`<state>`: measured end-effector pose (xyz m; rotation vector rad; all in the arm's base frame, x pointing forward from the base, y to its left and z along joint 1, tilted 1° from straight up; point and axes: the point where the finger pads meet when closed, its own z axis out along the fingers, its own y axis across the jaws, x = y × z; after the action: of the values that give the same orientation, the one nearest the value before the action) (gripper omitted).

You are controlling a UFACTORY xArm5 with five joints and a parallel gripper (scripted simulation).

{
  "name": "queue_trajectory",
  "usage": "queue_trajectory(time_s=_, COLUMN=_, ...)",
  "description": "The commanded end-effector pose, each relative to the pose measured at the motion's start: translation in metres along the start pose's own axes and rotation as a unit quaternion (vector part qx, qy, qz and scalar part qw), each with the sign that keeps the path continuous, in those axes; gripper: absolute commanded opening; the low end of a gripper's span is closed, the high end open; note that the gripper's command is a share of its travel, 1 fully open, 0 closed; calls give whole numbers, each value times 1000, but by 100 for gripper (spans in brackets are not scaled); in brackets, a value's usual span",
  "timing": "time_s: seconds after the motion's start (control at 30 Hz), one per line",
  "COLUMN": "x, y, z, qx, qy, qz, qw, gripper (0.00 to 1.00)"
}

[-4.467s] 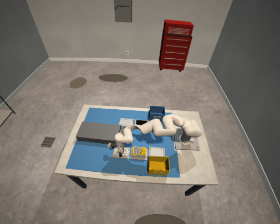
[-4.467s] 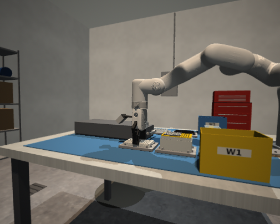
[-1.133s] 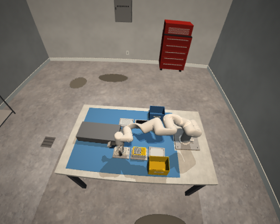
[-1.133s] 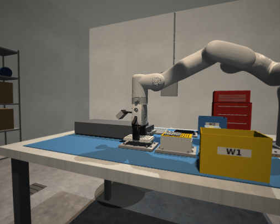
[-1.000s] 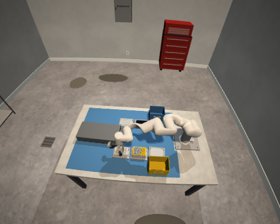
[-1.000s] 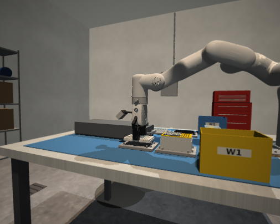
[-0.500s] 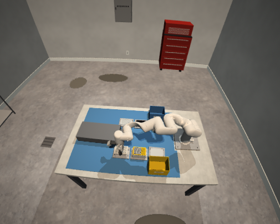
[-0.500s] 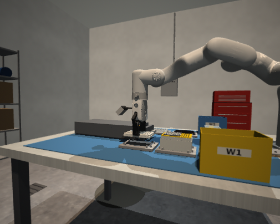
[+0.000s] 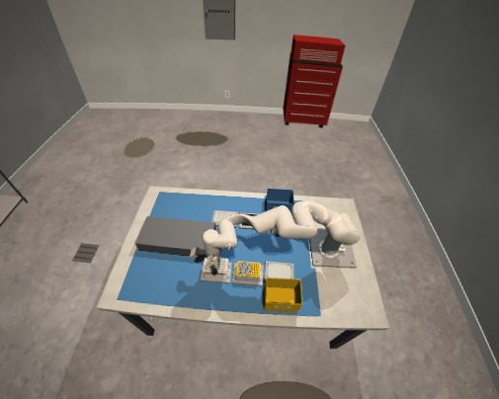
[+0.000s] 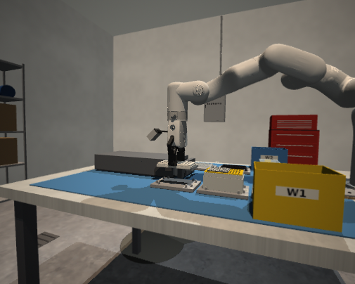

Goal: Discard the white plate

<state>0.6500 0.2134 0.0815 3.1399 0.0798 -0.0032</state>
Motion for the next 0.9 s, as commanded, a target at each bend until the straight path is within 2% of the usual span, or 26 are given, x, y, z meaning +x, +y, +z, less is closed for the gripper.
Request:
queue_trajectory(time_s=0.0, x=1, y=0, z=-9, qx=1, qy=2, qz=0, qw=1000, gripper=0)
queue_trajectory(time_s=0.87, x=1, y=1, z=-45, qx=1, qy=2, qz=0, qw=1000, gripper=0)
